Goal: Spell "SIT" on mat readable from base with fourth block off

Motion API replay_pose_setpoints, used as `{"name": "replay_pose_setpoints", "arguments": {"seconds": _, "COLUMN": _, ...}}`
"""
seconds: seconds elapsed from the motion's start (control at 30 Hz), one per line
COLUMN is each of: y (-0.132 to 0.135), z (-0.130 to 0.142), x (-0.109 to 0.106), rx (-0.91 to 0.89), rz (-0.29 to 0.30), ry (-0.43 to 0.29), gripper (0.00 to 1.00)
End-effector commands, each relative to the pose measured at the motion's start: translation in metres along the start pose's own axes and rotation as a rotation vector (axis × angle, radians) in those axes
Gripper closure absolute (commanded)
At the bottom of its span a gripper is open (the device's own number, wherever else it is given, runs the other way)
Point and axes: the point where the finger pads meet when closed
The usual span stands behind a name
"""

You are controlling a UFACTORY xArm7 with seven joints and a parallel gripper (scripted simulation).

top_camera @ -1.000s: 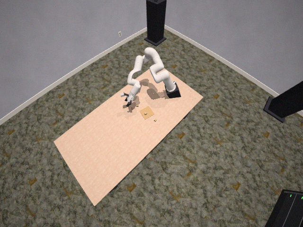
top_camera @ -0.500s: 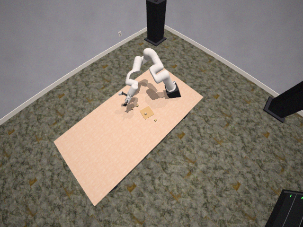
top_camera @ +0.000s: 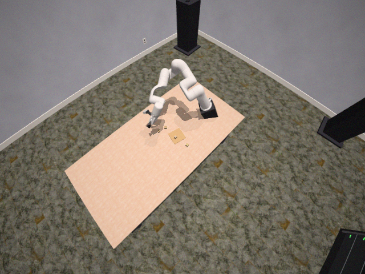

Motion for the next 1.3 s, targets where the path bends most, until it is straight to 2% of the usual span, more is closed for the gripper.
{"name": "replay_pose_setpoints", "arguments": {"seconds": 0.0, "y": 0.000, "z": 0.002, "x": -0.002, "rx": 0.121, "rz": 0.056, "ry": -0.032, "gripper": 0.00}}
{"name": "replay_pose_setpoints", "arguments": {"seconds": 0.4, "y": 0.003, "z": 0.018, "x": -0.010, "rx": 0.380, "rz": 0.192, "ry": -0.114, "gripper": 0.00}}
{"name": "replay_pose_setpoints", "arguments": {"seconds": 0.47, "y": 0.003, "z": 0.018, "x": -0.010, "rx": 0.380, "rz": 0.192, "ry": -0.114, "gripper": 0.00}}
{"name": "replay_pose_setpoints", "arguments": {"seconds": 0.5, "y": 0.004, "z": 0.024, "x": -0.014, "rx": 0.439, "rz": 0.228, "ry": -0.133, "gripper": 0.00}}
{"name": "replay_pose_setpoints", "arguments": {"seconds": 0.93, "y": 0.004, "z": 0.052, "x": -0.035, "rx": 0.672, "rz": 0.396, "ry": -0.216, "gripper": 0.00}}
{"name": "replay_pose_setpoints", "arguments": {"seconds": 1.27, "y": 0.004, "z": 0.054, "x": -0.036, "rx": 0.683, "rz": 0.405, "ry": -0.220, "gripper": 0.00}}
Point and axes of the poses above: the point where the finger pads meet when closed, its own x axis out along the fingers, its own y axis across the jaws, z = x × y, and after that the axes turned 6 degrees about -x, right-handed
